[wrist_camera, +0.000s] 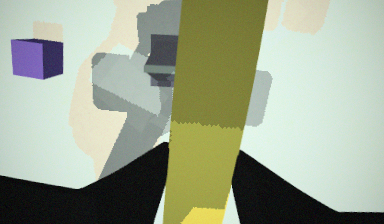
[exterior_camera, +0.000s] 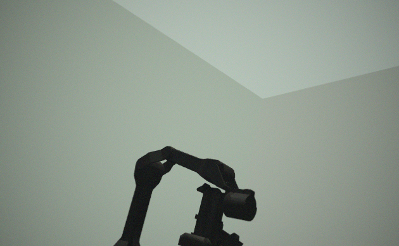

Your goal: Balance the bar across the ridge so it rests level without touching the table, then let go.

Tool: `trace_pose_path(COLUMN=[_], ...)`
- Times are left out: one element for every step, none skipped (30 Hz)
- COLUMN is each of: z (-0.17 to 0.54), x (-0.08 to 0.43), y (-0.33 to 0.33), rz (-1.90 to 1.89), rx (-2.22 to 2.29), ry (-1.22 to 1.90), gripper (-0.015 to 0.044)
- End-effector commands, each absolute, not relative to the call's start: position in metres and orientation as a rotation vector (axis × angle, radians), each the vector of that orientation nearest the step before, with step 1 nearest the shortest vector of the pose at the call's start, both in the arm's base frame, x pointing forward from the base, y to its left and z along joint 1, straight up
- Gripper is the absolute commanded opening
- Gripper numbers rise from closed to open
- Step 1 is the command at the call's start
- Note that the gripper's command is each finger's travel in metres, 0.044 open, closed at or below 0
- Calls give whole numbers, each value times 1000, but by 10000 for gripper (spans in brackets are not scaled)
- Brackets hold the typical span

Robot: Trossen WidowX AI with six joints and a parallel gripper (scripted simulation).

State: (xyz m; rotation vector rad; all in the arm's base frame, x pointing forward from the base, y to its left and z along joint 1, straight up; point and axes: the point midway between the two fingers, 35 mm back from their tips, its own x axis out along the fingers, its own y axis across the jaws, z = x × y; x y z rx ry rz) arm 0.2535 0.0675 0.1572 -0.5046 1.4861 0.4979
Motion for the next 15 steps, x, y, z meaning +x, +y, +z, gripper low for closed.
trace_pose_path(z=[157,157,157,157,157,157,157,156,155,154,153,151,150,148,147], x=[246,244,242,241,240,239,239,239,239,239,239,239,239,239,239], y=[80,83,86,89,91,92,92,92,92,92,92,93,93,93,93], rz=[520,526,532,538,542,545,545,545,545,545,545,545,545,545,545], rx=[-521,-527,-532,-537,-542,-544,-544,-544,-544,-544,-544,-544,-544,-544,-544], ry=[1485,1483,1482,1480,1479,1479,1479,1479,1479,1479,1479,1479,1479,1479,1479], gripper=[0,0,0,0,0,0,0,0,0,0,0,0,0,0,0])
